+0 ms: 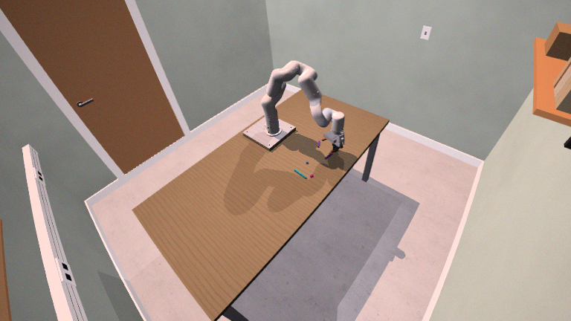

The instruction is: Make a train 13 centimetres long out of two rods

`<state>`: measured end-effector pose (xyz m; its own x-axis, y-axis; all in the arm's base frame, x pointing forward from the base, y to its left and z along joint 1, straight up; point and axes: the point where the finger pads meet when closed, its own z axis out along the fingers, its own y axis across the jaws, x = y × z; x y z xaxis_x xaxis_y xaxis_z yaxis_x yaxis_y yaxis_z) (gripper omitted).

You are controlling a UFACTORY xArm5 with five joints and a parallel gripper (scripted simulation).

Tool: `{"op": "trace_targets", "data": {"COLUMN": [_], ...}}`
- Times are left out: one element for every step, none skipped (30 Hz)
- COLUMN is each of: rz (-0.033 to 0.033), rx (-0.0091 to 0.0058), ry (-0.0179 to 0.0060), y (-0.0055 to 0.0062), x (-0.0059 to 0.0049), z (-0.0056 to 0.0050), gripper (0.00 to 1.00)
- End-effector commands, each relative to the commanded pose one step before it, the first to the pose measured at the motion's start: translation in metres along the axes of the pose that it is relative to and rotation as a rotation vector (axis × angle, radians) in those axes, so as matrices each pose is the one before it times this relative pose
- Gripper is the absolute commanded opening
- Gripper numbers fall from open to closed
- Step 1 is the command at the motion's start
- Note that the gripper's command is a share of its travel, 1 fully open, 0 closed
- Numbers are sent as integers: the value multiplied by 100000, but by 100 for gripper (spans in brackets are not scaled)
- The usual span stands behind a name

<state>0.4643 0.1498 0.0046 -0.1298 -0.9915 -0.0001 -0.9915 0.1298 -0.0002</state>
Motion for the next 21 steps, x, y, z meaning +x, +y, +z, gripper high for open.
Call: {"op": "trace_targets", "data": {"rz": [-1, 0, 0, 0, 0, 0, 0, 0, 0, 0, 0, 0, 0, 0, 0, 0, 0, 0, 0, 0, 0], "rx": [356, 0, 0, 0, 0, 0, 0, 0, 0, 0, 0, 0, 0, 0, 0, 0, 0, 0, 0, 0, 0], "ry": [-170, 0, 0, 0, 0, 0, 0, 0, 0, 0, 0, 0, 0, 0, 0, 0, 0, 0, 0, 0, 0], "y": [-132, 0, 0, 0, 0, 0, 0, 0, 0, 0, 0, 0, 0, 0, 0, 0, 0, 0, 0, 0, 0], "x": [-63, 0, 0, 0, 0, 0, 0, 0, 0, 0, 0, 0, 0, 0, 0, 0, 0, 0, 0, 0, 0], "z": [-143, 0, 0, 0, 0, 0, 0, 0, 0, 0, 0, 0, 0, 0, 0, 0, 0, 0, 0, 0, 0], "gripper": [4, 4, 4, 4, 4, 4, 4, 4, 4, 4, 4, 4, 4, 4, 4, 4, 4, 4, 4, 4, 4]}}
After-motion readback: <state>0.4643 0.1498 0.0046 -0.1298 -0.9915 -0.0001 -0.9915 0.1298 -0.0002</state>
